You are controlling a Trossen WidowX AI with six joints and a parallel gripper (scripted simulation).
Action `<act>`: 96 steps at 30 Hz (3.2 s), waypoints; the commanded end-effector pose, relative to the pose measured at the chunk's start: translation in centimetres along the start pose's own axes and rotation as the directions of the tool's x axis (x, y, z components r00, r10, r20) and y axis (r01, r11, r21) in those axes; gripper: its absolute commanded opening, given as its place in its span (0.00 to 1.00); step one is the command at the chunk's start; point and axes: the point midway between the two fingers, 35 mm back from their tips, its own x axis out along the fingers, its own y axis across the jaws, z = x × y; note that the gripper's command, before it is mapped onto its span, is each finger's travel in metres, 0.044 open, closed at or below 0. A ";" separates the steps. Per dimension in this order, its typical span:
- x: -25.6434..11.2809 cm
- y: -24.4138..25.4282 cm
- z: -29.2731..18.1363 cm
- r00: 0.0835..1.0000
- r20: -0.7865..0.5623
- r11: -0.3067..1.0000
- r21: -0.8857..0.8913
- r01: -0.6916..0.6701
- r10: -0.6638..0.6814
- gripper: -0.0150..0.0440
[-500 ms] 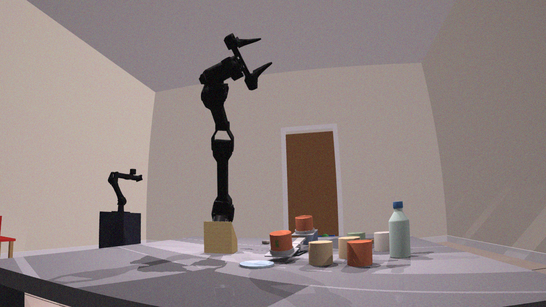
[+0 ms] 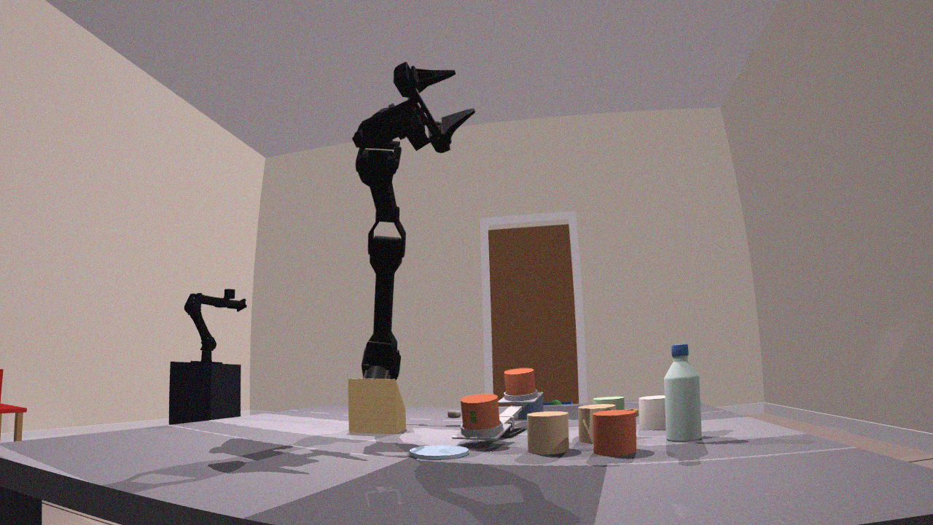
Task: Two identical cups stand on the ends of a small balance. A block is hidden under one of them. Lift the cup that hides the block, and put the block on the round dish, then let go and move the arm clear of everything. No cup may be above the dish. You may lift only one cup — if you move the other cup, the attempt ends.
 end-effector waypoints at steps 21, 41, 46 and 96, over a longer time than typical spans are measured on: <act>1.1 -7.0 0.8 0.983 0.181 0.663 0.732 -0.157 0.032 1.00; -0.5 -14.5 3.5 0.934 0.357 0.050 0.933 -0.357 0.014 1.00; -1.3 -16.5 4.4 0.916 0.401 -0.113 0.910 -0.398 0.007 1.00; -16.3 -38.5 16.2 0.579 0.783 -0.970 -0.232 -0.068 -0.228 1.00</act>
